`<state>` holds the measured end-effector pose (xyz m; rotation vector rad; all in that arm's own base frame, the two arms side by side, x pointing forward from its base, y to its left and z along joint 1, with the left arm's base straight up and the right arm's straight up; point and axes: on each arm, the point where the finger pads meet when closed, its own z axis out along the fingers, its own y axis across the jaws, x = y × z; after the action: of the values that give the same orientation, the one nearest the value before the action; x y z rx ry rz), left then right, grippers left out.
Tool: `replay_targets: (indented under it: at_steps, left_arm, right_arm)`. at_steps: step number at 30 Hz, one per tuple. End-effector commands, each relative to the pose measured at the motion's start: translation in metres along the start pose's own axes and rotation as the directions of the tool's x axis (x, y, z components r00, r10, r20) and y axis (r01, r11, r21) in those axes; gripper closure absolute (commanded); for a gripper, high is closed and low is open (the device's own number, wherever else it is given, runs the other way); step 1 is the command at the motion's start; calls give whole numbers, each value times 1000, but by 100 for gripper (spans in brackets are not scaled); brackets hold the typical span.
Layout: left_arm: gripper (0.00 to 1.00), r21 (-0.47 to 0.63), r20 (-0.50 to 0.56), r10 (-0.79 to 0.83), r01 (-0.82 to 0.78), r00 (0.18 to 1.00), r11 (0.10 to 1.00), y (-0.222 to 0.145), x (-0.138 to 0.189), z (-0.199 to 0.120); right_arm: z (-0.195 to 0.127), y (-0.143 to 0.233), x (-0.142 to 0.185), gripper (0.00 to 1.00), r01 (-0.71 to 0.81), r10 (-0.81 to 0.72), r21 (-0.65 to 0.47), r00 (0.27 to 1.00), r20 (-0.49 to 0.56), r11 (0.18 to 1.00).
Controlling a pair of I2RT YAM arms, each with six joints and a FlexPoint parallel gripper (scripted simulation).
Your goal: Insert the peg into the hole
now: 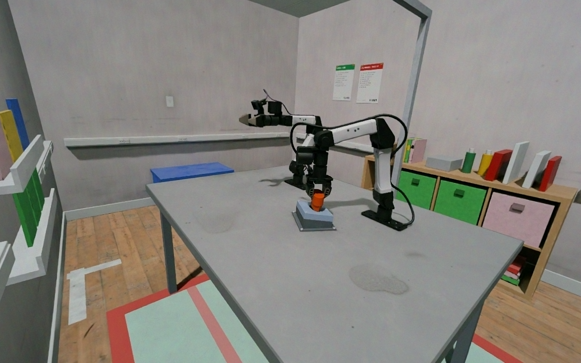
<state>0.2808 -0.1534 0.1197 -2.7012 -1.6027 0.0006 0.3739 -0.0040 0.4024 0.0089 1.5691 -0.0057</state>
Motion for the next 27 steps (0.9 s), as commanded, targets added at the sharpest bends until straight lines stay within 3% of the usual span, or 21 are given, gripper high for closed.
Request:
replay_targets:
  at_steps: [1, 4, 7, 14, 20, 27]
  left_arm:
    - [97, -36, 0, 0, 0, 1000, 999, 4, 0, -10]
    - [100, -73, -3, 0, 0, 1000, 997, 8, 0, -19]
    - [67, -62, -3, 0, 0, 1000, 998, 5, 0, -23]
    - [66, -39, -3, 0, 0, 1000, 999, 2, 0, -43]
    - [66, -17, -3, 0, 0, 1000, 1000, -2, 0, -47]
    - [66, -40, -21, -15, 14, 1000, 999, 4, 1, -62]
  right_arm:
    - [-2, 0, -5, 0, 1, -1, 0, 1000, 15, 1000]
    - [-2, 0, -6, 0, 1, -1, 0, 1000, 16, 1000]
    - [-2, 1, -4, 0, 9, -9, -8, 1000, 7, 1000]
    - [-4, 19, 16, 0, 87, -96, -119, 993, -68, 989]
    - [-6, 23, 15, 0, 76, -86, -124, 993, -85, 989]
    - [-17, 66, 31, 0, 51, -99, -231, 974, -203, 972]
